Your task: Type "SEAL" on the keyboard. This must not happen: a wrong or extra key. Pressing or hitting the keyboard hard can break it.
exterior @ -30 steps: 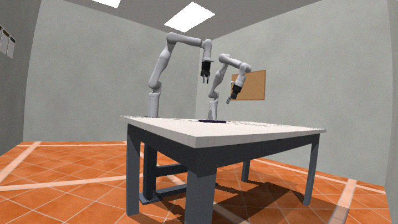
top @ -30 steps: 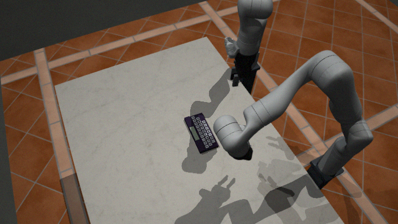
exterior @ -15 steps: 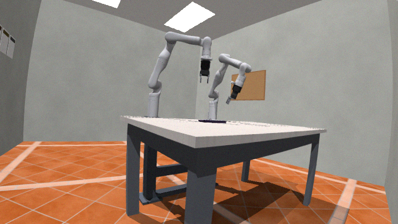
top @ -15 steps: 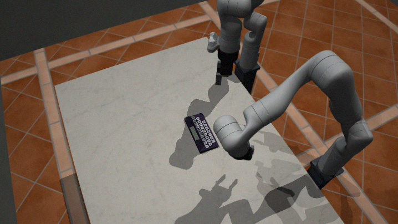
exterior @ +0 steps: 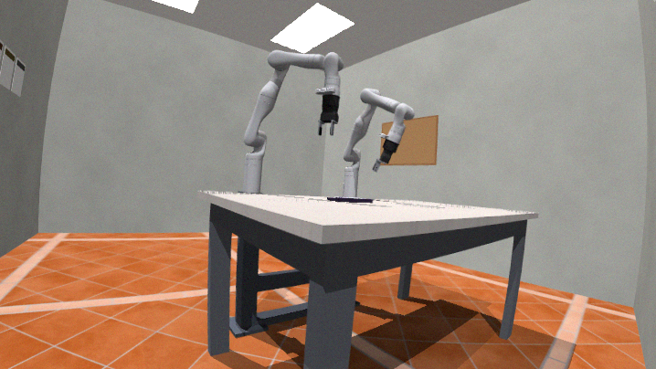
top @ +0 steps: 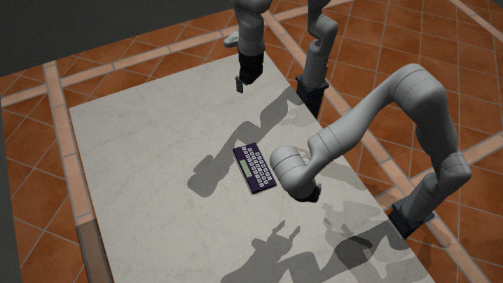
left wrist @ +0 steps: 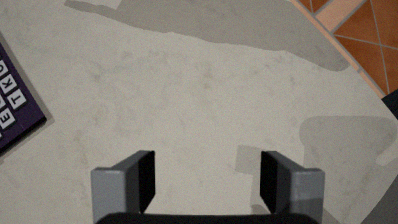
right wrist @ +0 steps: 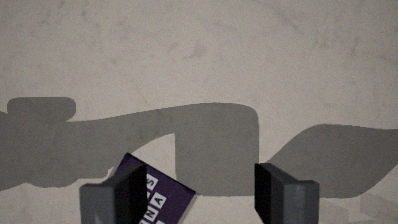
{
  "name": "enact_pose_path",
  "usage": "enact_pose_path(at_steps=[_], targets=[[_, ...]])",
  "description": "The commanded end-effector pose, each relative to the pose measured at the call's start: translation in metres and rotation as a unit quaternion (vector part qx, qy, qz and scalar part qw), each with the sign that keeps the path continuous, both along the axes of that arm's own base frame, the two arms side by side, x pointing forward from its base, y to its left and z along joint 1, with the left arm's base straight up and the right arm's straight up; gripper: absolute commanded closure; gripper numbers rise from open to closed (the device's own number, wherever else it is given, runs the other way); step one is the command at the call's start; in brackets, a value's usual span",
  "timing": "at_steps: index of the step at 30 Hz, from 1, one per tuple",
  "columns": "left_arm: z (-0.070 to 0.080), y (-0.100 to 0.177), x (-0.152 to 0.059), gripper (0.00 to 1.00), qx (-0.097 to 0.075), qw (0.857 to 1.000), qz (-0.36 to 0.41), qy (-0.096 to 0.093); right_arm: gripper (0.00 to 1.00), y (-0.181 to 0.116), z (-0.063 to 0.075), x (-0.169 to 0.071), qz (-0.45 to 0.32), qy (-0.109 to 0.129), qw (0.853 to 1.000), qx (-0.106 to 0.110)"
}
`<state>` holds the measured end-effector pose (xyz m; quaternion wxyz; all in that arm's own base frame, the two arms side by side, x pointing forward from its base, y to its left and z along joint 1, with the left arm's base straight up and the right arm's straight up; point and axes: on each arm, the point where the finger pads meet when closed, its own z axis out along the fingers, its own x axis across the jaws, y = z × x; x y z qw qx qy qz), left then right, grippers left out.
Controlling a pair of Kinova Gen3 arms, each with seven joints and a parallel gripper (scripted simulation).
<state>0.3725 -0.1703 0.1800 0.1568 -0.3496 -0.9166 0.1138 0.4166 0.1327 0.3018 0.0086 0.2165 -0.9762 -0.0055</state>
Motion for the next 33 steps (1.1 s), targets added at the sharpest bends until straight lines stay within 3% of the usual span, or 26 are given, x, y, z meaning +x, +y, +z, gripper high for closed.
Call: enact_pose_path(at_steps=[1, 14, 26, 28, 29, 33], targets=[[0.001, 0.0, 0.0, 0.0, 0.0, 1.0, 0.0, -0.001, 0.0, -0.019, -0.002, 0.006, -0.041, -0.001, 0.999, 0.0], [0.001, 0.0, 0.0, 0.0, 0.0, 1.0, 0.0, -0.001, 0.0, -0.089, -0.013, 0.018, -0.191, 0.0, 0.982, 0.0], [0.001, 0.0, 0.0, 0.0, 0.0, 1.0, 0.0, -0.001, 0.0, -0.163, -0.024, 0.018, -0.342, 0.001, 0.94, -0.001], [0.001, 0.0, 0.0, 0.0, 0.0, 1.0, 0.0, -0.001, 0.0, -0.163, -0.024, 0.018, -0.342, 0.001, 0.94, -0.001], [0.001, 0.0, 0.0, 0.0, 0.0, 1.0, 0.0, -0.001, 0.0, -0.179, -0.027, 0.016, -0.376, 0.001, 0.927, -0.001], [0.001, 0.0, 0.0, 0.0, 0.0, 1.0, 0.0, -0.001, 0.0, -0.199, -0.03, 0.013, -0.415, 0.002, 0.91, -0.001]])
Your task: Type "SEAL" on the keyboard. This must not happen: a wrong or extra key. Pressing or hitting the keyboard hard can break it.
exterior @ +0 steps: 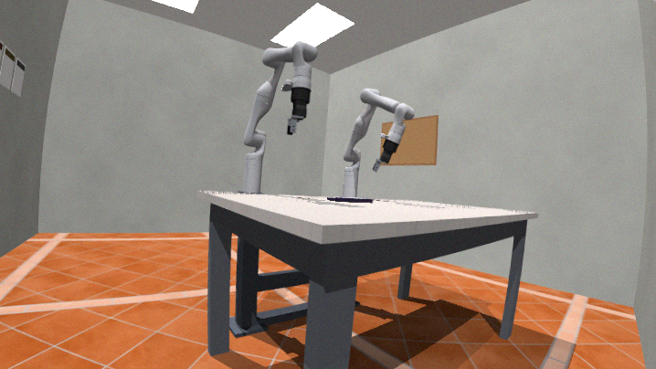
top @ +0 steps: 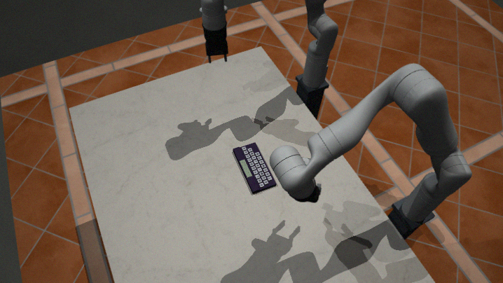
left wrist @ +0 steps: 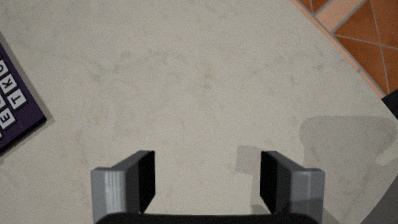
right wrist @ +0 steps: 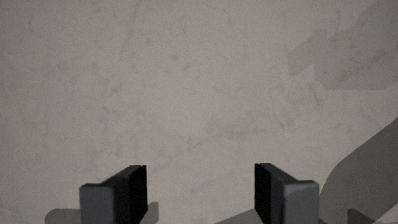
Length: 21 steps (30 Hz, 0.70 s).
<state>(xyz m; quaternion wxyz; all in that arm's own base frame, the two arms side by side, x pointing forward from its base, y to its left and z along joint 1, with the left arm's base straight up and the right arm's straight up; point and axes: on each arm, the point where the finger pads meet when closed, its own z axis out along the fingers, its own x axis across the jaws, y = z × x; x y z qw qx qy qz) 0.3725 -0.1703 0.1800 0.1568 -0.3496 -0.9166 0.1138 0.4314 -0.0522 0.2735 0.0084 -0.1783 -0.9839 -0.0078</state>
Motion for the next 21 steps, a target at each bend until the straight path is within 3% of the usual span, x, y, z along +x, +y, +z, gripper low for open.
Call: enact_pose_path(at_steps=[1, 10, 12, 13, 21], targets=[[0.001, 0.0, 0.0, 0.0, 0.0, 1.0, 0.0, -0.001, 0.0, -0.02, -0.002, -0.002, -0.042, -0.001, 0.999, 0.0], [0.001, 0.0, 0.0, 0.0, 0.0, 1.0, 0.0, -0.001, 0.0, -0.072, -0.011, -0.016, -0.159, 0.0, 0.987, -0.001], [0.001, 0.0, 0.0, 0.0, 0.0, 1.0, 0.0, -0.001, 0.0, -0.072, -0.011, -0.016, -0.159, 0.0, 0.987, -0.001], [0.001, 0.0, 0.0, 0.0, 0.0, 1.0, 0.0, -0.001, 0.0, -0.088, -0.013, -0.021, -0.194, 0.0, 0.981, -0.001], [0.001, 0.0, 0.0, 0.0, 0.0, 1.0, 0.0, -0.001, 0.0, -0.128, -0.02, -0.038, -0.286, 0.001, 0.958, -0.001]])
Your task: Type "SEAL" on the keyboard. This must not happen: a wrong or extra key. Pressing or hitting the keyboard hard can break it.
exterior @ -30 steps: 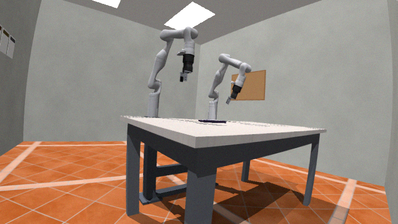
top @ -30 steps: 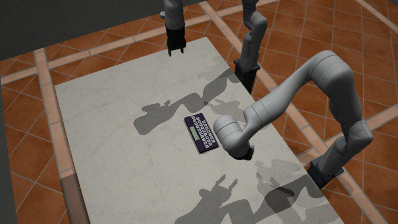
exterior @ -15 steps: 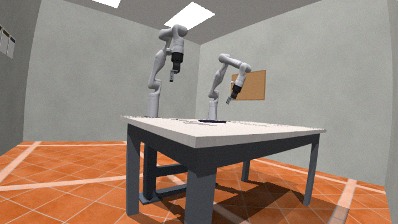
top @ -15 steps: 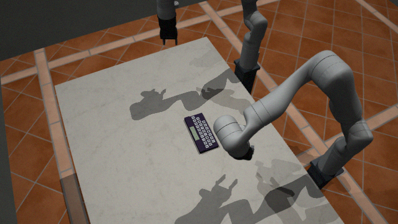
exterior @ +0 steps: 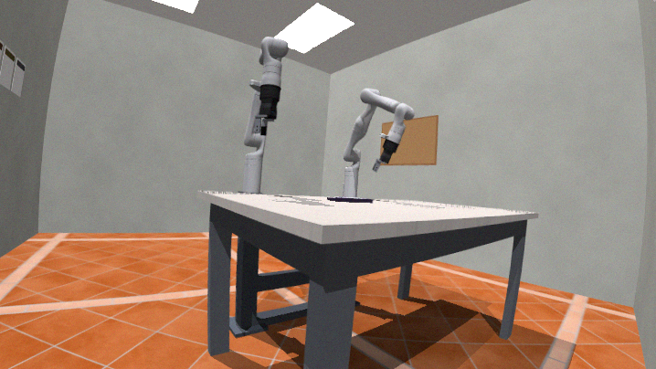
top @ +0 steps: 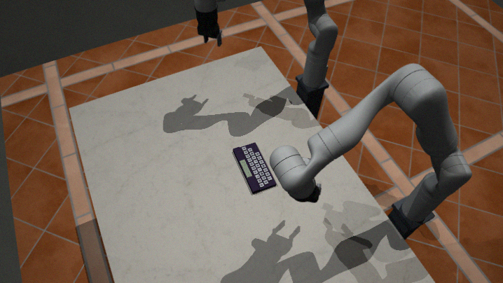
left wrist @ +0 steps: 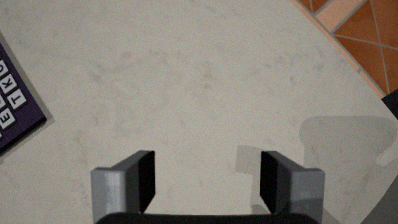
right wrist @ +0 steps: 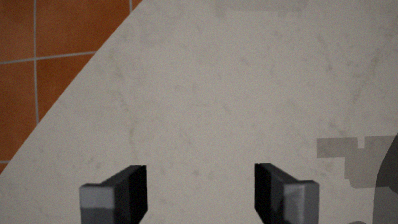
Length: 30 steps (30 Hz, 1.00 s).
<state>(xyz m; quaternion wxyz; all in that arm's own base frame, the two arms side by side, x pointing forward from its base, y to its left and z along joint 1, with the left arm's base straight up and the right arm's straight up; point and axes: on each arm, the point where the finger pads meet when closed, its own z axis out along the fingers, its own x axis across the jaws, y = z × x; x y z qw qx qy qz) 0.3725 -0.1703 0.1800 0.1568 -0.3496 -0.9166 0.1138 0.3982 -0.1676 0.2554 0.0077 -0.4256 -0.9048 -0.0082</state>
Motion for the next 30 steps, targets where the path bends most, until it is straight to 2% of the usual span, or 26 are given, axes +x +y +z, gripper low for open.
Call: enact_pose_path(at_steps=[1, 6, 8, 9, 14, 23, 25, 26, 28, 30], targets=[[0.001, 0.0, 0.0, 0.0, 0.0, 1.0, 0.0, -0.001, 0.0, -0.018, -0.002, -0.008, -0.042, -0.001, 0.999, 0.0], [0.001, 0.0, 0.0, 0.0, 0.0, 1.0, 0.0, -0.001, 0.0, -0.044, -0.007, -0.022, -0.108, 0.0, 0.994, -0.001], [0.001, 0.0, 0.0, 0.0, 0.0, 1.0, 0.0, -0.001, 0.0, -0.044, -0.007, -0.022, -0.108, 0.0, 0.994, -0.001], [0.001, 0.0, 0.0, 0.0, 0.0, 1.0, 0.0, -0.001, 0.0, -0.058, -0.009, -0.031, -0.144, 0.0, 0.99, -0.001], [0.001, 0.0, 0.0, 0.0, 0.0, 1.0, 0.0, -0.001, 0.0, -0.079, -0.013, -0.045, -0.198, 0.001, 0.98, -0.001], [0.001, 0.0, 0.0, 0.0, 0.0, 1.0, 0.0, -0.001, 0.0, -0.121, -0.021, -0.079, -0.312, 0.002, 0.95, -0.002], [0.001, 0.0, 0.0, 0.0, 0.0, 1.0, 0.0, -0.001, 0.0, -0.121, -0.021, -0.079, -0.312, 0.002, 0.95, -0.002], [0.001, 0.0, 0.0, 0.0, 0.0, 1.0, 0.0, -0.001, 0.0, -0.132, -0.024, -0.091, -0.347, 0.002, 0.938, -0.002], [0.001, 0.0, 0.0, 0.0, 0.0, 1.0, 0.0, -0.001, 0.0, -0.137, -0.025, -0.095, -0.36, 0.002, 0.933, -0.002], [0.001, 0.0, 0.0, 0.0, 0.0, 1.0, 0.0, -0.001, 0.0, -0.146, -0.026, -0.105, -0.387, 0.002, 0.922, -0.002]])
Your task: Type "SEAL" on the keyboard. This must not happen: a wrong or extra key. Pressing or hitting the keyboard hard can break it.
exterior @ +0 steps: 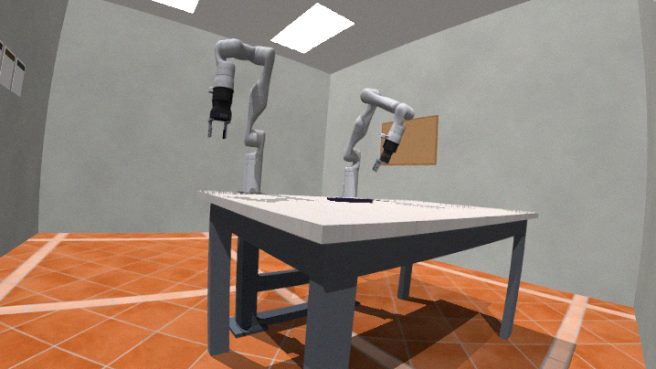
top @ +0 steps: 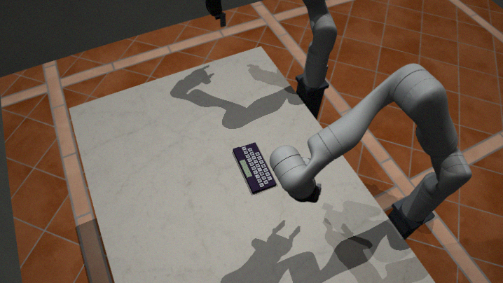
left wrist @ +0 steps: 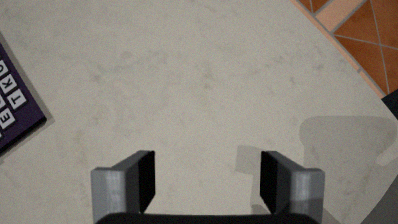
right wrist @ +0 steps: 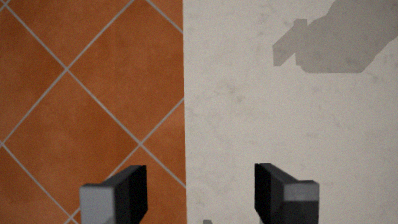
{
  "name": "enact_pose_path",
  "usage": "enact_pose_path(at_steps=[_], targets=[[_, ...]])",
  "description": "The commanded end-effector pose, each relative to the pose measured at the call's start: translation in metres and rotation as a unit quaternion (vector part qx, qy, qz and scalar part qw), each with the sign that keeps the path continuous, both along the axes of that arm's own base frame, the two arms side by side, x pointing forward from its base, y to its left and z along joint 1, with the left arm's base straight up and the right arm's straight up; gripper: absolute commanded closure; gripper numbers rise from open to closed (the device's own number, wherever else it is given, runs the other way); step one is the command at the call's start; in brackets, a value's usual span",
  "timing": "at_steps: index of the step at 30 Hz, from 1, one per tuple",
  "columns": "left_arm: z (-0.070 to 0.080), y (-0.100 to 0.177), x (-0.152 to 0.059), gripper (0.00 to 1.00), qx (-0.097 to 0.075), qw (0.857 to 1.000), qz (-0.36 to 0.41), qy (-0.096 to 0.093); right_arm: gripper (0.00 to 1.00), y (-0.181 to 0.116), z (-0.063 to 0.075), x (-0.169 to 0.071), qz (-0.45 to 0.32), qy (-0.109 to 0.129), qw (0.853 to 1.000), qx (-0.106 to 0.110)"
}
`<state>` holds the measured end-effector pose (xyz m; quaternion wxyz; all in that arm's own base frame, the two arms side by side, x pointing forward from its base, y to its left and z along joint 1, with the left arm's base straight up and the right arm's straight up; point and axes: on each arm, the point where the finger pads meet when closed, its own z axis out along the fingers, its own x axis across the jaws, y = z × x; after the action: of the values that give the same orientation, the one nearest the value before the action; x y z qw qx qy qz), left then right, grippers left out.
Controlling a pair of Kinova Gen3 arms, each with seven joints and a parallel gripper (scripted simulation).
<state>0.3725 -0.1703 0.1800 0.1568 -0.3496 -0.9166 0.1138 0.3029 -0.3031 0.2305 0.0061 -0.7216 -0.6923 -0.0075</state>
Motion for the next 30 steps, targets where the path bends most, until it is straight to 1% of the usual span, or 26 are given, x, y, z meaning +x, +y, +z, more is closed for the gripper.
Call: enact_pose_path(at_steps=[1, 5, 10, 12, 13, 15, 19, 27, 29, 30], targets=[[0.001, 0.0, 0.0, 0.0, 0.0, 1.0, 0.0, -0.001, 0.0, -0.014, -0.002, -0.014, -0.043, 0.0, 0.999, -0.001], [0.001, 0.0, 0.0, 0.0, 0.0, 1.0, 0.0, -0.001, 0.0, -0.029, -0.006, -0.032, -0.096, 0.0, 0.995, -0.001], [0.001, 0.0, 0.0, 0.0, 0.0, 1.0, 0.0, -0.001, 0.0, -0.047, -0.01, -0.056, -0.161, 0.001, 0.987, -0.001], [0.001, 0.0, 0.0, 0.0, 0.0, 1.0, 0.0, -0.001, 0.0, -0.047, -0.01, -0.056, -0.161, 0.001, 0.987, -0.001], [0.001, 0.0, 0.0, 0.0, 0.0, 1.0, 0.0, -0.001, 0.0, -0.056, -0.013, -0.07, -0.197, 0.001, 0.98, -0.002], [0.001, 0.0, 0.0, 0.0, 0.0, 1.0, 0.0, -0.001, 0.0, -0.059, -0.014, -0.075, -0.211, 0.001, 0.978, -0.002], [0.001, 0.0, 0.0, 0.0, 0.0, 1.0, 0.0, -0.001, 0.0, -0.071, -0.017, -0.097, -0.264, 0.002, 0.965, -0.002], [0.001, 0.0, 0.0, 0.0, 0.0, 1.0, 0.0, -0.001, 0.0, -0.091, -0.024, -0.139, -0.364, 0.003, 0.932, -0.003], [0.001, 0.0, 0.0, 0.0, 0.0, 1.0, 0.0, -0.001, 0.0, -0.091, -0.024, -0.139, -0.364, 0.003, 0.932, -0.003], [0.001, 0.0, 0.0, 0.0, 0.0, 1.0, 0.0, -0.001, 0.0, -0.096, -0.026, -0.152, -0.392, 0.003, 0.92, -0.003]])
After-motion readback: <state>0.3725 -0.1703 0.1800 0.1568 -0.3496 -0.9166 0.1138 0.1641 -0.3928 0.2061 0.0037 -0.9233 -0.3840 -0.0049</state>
